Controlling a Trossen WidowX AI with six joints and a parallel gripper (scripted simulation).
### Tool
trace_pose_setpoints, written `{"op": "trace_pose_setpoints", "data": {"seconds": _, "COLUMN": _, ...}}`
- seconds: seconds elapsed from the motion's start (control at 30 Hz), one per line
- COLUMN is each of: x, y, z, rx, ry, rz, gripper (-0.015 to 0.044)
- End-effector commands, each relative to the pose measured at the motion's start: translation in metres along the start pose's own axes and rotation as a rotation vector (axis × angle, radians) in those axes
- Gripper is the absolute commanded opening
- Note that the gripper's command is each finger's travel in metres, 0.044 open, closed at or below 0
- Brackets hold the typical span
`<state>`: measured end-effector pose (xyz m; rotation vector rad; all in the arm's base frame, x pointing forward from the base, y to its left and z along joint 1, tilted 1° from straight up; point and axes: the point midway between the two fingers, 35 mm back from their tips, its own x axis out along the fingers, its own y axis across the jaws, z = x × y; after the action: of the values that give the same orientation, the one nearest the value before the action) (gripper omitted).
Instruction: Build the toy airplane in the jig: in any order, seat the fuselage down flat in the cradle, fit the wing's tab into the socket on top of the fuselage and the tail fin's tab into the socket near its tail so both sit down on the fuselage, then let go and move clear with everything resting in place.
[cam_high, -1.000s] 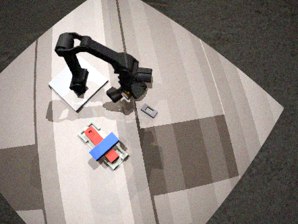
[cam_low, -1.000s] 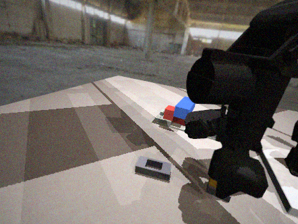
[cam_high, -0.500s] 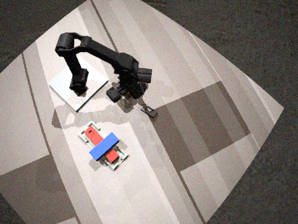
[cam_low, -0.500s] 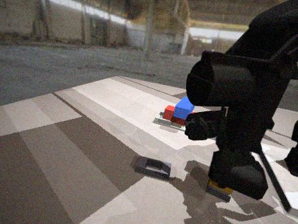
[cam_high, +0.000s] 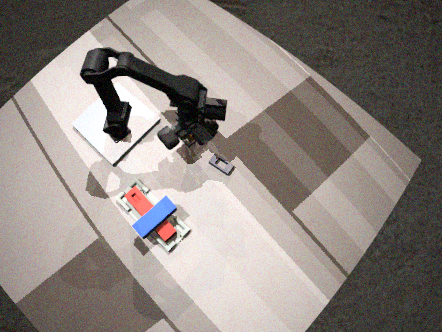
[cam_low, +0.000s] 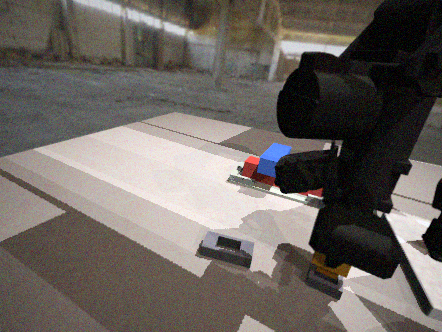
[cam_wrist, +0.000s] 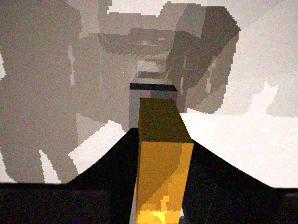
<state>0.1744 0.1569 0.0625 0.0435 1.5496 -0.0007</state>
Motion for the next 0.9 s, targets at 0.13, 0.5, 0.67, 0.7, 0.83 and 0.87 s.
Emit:
{"op": "trace_pose_setpoints", "data": {"seconds": 0.13, "x": -0.027, "y": 0.004, "z": 0.003, "rx": 0.002, "ry": -0.005, "rz": 0.009, "gripper": 0.0000}}
{"op": "trace_pose_setpoints", "data": {"seconds": 0.5, "x": -0.062, "y": 0.004, "z": 0.004, "rx": -0.007, "ry": -0.005, "rz": 0.007, "gripper": 0.0000}}
{"op": "trace_pose_setpoints", "data": {"seconds": 0.67, "x": -0.078, "y": 0.004, "z": 0.003, "rx": -0.011, "ry": -0.004, "rz": 0.006, "gripper": 0.0000}}
{"op": "trace_pose_setpoints", "data": {"seconds": 0.7, "x": -0.081, "y": 0.003, "z": 0.003, "rx": -0.012, "ry": -0.004, "rz": 0.006, "gripper": 0.0000}}
{"op": "trace_pose_setpoints", "data": {"seconds": 0.83, "x": -0.094, "y": 0.002, "z": 0.001, "rx": -0.015, "ry": -0.004, "rz": 0.005, "gripper": 0.0000}}
{"op": "trace_pose_setpoints", "data": {"seconds": 0.87, "x": -0.097, "y": 0.002, "z": 0.001, "rx": -0.016, "ry": -0.004, "rz": 0.005, "gripper": 0.0000}}
